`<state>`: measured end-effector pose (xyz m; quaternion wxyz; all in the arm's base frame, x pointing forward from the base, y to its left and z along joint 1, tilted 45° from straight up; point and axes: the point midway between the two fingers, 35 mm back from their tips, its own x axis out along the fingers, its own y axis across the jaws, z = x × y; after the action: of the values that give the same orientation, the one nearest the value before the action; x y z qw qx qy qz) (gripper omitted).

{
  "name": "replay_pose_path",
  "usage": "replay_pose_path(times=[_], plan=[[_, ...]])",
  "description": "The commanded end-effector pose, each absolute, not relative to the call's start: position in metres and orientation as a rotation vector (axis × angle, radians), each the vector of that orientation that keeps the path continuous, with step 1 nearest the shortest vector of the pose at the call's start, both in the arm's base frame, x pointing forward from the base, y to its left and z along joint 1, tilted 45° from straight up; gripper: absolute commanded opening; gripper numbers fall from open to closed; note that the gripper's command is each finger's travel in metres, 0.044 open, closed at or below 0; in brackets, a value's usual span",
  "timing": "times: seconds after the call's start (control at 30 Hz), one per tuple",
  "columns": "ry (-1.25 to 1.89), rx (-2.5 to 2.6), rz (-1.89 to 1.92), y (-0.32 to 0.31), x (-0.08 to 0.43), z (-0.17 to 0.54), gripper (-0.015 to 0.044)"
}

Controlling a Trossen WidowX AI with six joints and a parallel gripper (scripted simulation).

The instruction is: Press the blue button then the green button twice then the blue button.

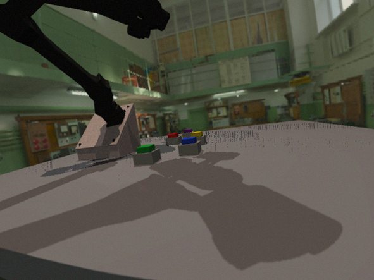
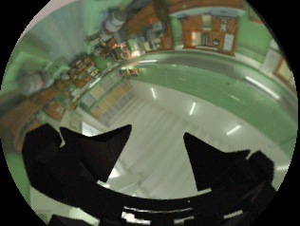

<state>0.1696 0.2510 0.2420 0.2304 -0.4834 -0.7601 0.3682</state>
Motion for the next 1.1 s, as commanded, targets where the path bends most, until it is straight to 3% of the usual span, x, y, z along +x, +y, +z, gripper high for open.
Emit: replay_pose_path(times=[0.0,0.07,0.23,0.47,0.77,1.07], plan=[[-2.060,-1.334,1.033,0.252,0.172,0.241,0.0400],[-1.808,-1.359,1.176,0.255,0.192,0.231,0.0400],[-0.814,-1.298,1.458,0.244,0.262,0.182,0.0400],[0.392,-1.002,1.256,0.173,0.317,0.106,0.0400],[1.225,-0.697,0.584,0.067,0.316,0.062,0.0400],[1.562,-0.548,-0.345,-0.041,0.285,0.077,0.0400]])
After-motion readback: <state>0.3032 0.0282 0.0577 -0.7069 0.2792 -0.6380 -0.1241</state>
